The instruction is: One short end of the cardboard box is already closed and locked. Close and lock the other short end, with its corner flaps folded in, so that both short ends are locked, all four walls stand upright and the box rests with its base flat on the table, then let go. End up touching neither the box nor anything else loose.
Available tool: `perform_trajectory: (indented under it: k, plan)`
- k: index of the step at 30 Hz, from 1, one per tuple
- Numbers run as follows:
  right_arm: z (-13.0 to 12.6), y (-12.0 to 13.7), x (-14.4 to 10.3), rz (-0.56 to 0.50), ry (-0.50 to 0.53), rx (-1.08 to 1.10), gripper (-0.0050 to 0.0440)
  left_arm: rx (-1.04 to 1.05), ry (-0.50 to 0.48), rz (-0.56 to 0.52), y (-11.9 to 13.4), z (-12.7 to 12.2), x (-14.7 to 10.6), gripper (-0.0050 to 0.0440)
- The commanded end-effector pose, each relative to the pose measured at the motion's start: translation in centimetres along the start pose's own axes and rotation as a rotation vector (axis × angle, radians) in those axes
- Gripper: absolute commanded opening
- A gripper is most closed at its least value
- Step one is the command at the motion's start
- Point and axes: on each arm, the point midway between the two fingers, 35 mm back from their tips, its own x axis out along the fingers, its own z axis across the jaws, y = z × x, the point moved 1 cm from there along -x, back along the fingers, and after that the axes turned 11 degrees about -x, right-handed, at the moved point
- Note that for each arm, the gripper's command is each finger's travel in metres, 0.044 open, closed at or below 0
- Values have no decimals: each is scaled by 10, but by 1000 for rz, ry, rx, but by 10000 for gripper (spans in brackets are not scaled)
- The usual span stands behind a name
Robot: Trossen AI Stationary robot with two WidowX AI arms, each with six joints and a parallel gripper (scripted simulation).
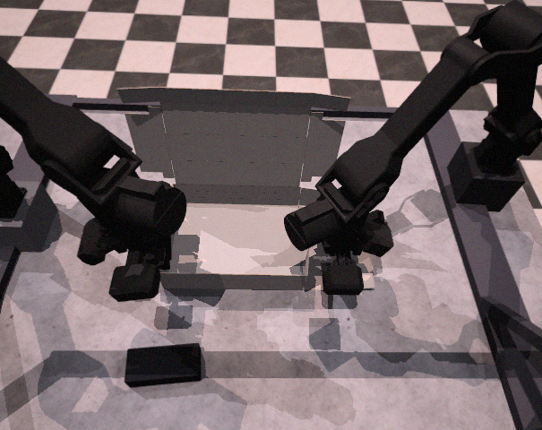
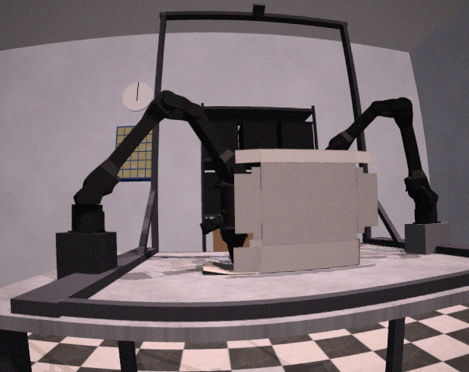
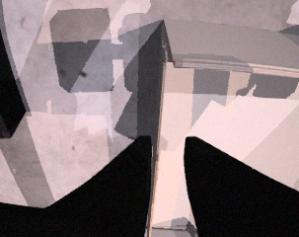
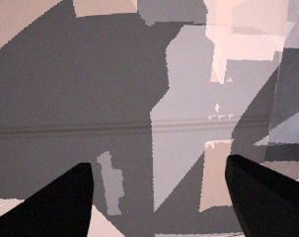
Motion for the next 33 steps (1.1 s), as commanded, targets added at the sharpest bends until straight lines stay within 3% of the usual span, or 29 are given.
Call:
perform_trajectory:
  k: [1, 33]
  plan:
    - [-2, 6, -10, 28, 10, 0, 253, 5, -10, 22, 5, 2, -6, 62]
    - [-2, 5, -7, 26, 9, 0, 253, 2, -12, 22, 2, 3, 29, 62]
